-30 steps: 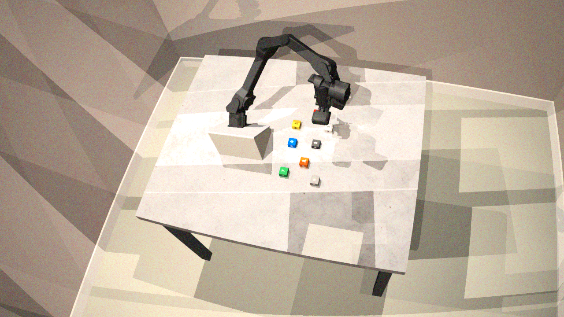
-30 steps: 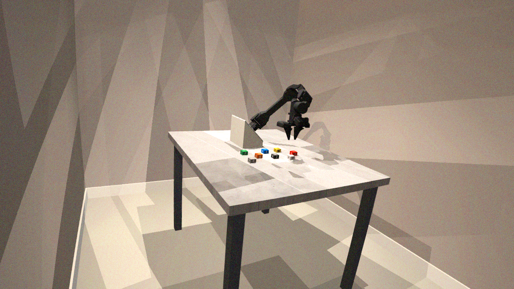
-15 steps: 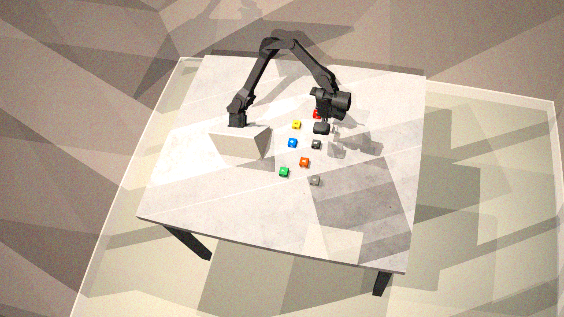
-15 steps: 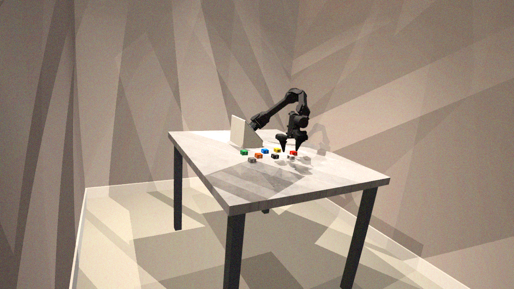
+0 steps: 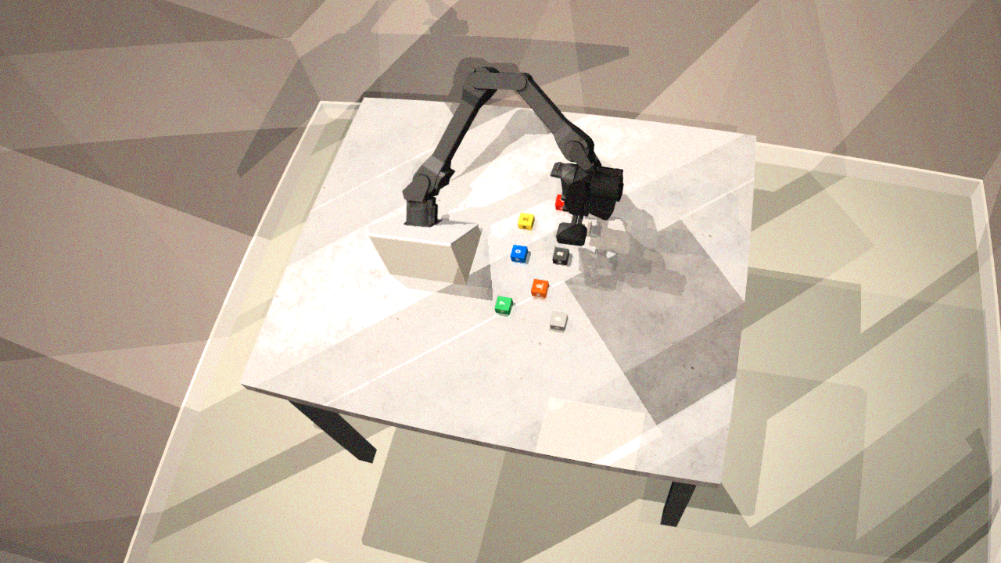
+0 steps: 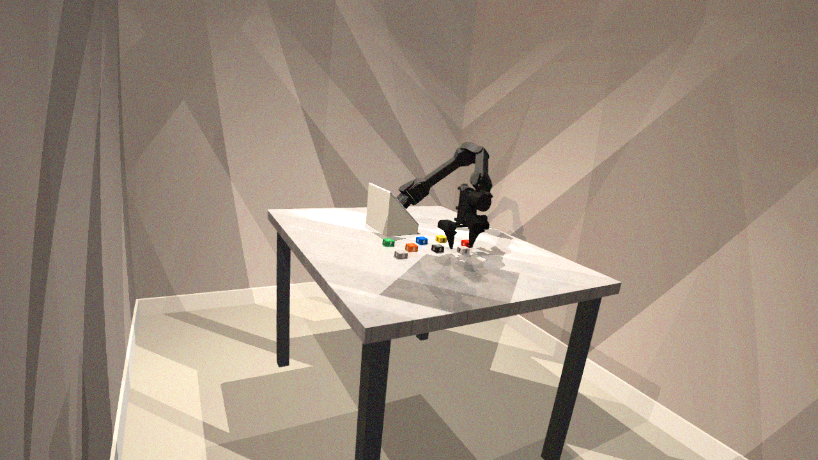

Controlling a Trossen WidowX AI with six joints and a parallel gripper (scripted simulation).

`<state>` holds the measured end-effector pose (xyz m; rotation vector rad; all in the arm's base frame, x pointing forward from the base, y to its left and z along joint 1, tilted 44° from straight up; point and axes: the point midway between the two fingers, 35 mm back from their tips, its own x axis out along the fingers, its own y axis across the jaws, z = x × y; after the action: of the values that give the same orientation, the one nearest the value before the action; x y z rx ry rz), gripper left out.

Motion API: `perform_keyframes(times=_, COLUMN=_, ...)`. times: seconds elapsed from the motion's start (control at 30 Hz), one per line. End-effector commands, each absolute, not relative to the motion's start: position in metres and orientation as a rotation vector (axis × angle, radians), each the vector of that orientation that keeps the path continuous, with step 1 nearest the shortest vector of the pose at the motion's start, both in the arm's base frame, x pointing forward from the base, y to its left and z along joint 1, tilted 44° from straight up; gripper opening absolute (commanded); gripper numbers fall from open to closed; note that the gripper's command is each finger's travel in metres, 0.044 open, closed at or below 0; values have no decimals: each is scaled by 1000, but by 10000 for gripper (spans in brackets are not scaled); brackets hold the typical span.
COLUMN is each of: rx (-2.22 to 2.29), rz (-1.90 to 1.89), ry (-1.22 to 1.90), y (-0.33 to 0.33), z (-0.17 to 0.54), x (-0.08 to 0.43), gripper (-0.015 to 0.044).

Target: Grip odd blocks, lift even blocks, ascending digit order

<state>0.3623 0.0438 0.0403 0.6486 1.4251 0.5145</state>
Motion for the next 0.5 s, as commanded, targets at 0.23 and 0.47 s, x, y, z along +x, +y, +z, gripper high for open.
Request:
perform_keyframes(times=0.23, rx=657, rz=519, ry=1432, y=49, z=36, x=361, gripper=216)
perform_keyframes(times=0.47, rx=657, rz=519, ry=1432, y=49, z=36, x=361, gripper=120)
